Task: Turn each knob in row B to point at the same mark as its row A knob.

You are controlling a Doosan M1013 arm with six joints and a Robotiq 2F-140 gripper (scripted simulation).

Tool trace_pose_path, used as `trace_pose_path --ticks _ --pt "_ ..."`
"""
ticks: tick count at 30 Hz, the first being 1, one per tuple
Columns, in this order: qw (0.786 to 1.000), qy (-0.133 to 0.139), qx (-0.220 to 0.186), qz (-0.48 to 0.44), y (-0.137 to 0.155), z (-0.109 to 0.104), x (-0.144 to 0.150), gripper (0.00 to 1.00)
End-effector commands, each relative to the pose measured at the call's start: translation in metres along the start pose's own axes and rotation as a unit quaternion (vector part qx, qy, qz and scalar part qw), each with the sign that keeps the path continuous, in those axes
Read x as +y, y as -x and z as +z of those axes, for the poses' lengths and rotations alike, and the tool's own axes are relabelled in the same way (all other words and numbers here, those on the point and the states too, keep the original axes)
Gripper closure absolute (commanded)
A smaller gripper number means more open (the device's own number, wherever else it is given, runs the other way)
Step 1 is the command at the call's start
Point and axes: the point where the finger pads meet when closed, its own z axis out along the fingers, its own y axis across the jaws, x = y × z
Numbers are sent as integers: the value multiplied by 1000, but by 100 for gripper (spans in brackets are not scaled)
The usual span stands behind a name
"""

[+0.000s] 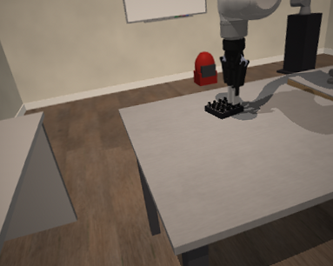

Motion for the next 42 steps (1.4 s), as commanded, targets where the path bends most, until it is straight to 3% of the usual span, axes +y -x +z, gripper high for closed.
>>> trace_pose_path --ticks 1,42 --pt "1000 0 0 0 0 0 0 88" --pt "1000 0 0 0 0 14 0 88"
